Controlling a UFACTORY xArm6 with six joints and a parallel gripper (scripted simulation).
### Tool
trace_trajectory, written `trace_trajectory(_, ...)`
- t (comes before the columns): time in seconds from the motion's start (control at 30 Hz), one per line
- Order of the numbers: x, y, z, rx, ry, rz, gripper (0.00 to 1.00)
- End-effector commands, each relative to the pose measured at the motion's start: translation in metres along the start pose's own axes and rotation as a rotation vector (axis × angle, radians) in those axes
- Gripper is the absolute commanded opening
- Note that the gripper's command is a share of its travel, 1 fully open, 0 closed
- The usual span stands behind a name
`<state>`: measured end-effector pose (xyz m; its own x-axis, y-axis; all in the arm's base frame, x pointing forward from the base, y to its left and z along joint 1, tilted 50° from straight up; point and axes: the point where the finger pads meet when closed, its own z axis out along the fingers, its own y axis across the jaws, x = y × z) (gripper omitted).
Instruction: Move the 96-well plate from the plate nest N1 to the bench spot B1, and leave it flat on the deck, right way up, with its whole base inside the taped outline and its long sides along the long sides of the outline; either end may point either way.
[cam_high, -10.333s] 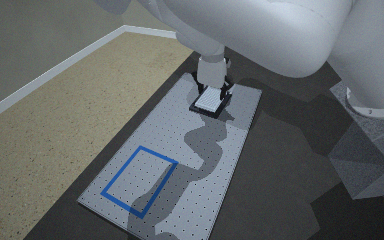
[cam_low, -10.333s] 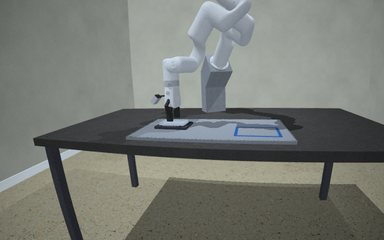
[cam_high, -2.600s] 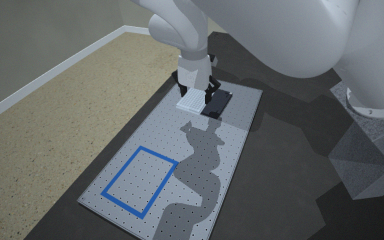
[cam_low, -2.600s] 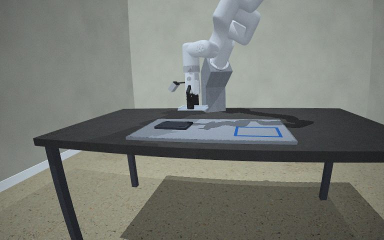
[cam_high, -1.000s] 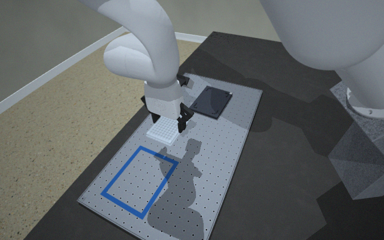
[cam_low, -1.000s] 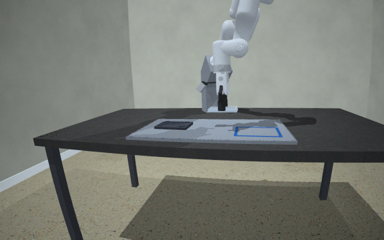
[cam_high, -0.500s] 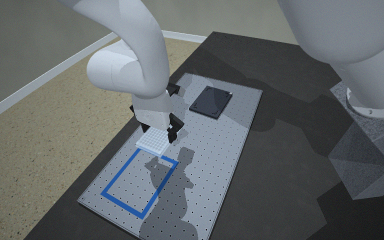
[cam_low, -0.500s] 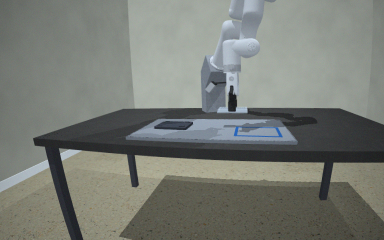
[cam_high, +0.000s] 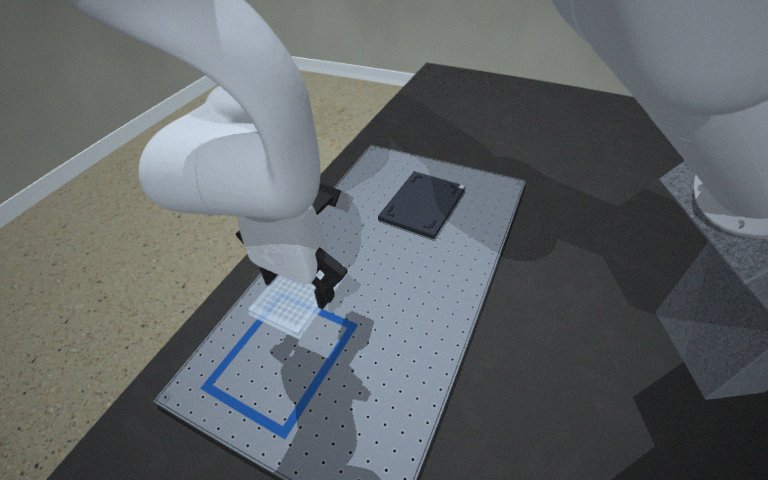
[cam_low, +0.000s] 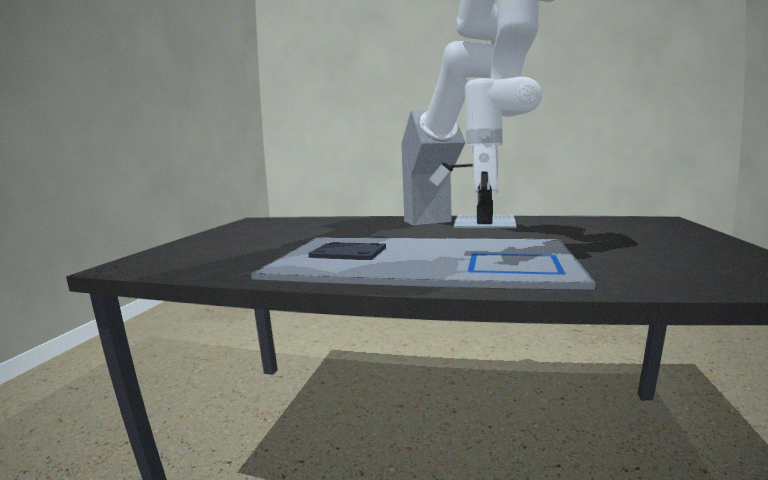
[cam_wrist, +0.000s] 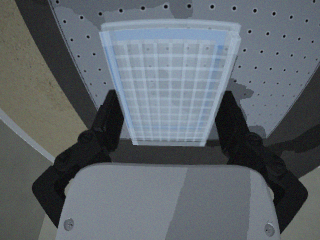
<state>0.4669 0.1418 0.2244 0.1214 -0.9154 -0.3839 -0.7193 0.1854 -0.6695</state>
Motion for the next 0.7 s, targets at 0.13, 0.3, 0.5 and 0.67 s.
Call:
trace_trajectory(0.13,-0.026,-0.005,0.001,-0.007,0.004,0.001,0.0)
trace_trajectory(0.3,-0.043,-0.007,0.001,-0.007,0.003,0.001,0.0)
trace_trajectory(0.5,-0.063,-0.01,0.002,-0.007,0.003,0.001,0.0)
trace_trajectory(0.67,-0.065,-0.01,0.002,-0.007,0.003,0.001,0.0)
